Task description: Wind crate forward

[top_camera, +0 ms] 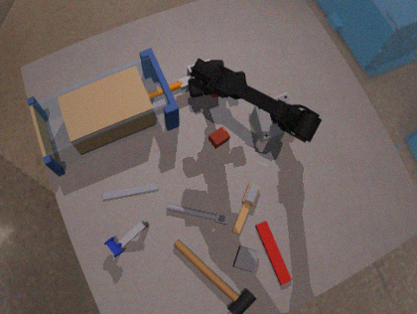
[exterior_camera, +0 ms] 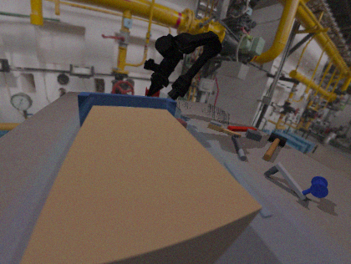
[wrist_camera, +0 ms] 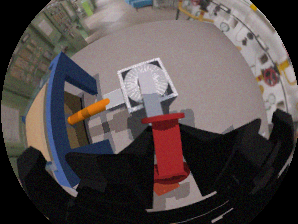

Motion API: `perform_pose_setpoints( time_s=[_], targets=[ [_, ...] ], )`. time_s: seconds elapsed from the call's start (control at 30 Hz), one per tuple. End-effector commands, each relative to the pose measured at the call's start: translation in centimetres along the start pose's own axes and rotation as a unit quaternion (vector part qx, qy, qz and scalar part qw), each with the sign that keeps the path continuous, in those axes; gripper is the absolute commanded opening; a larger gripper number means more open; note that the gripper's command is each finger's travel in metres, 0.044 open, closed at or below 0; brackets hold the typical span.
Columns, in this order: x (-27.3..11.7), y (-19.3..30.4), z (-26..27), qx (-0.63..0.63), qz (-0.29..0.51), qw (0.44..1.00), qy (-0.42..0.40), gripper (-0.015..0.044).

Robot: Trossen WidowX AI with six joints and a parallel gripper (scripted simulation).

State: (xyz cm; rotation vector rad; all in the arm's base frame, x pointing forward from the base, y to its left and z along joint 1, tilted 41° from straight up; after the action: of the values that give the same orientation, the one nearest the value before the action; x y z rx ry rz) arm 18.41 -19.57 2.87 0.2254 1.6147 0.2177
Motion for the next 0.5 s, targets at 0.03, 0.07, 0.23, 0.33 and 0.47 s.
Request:
perform_pose_setpoints(
  time_s=[0.03, 0.07, 0.23, 0.33, 0.47],
  targets=[
    [0.3, 0.3, -1.4, 0.002, 0.003, 1.000, 0.016, 0.0000],
    [0.3, 0.3, -1.5, 0.002, 0.003, 1.000, 0.016, 0.0000],
    [0.4, 0.2, -2.0, 0.003, 0.003, 1.000, 0.016, 0.0000],
    [0.4, 0.2, -2.3, 0.003, 0.003, 1.000, 0.016, 0.0000],
    [0.5, 0.1, -2.7, 0.003, 0.003, 1.000, 0.016, 0.0000]
  ],
)
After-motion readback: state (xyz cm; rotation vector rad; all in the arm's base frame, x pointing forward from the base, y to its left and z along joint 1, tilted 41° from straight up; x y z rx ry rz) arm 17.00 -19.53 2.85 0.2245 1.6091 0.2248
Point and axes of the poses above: the point midway between the two fingers, 35 mm back from their tips, its own x axis out along the fingers, its own z axis across the jaws, y = z × x, the point moved 8 cm from there along -x, back along the fingers, and after that the axes turned 14 degrees about -x, right-handed, at the moved point
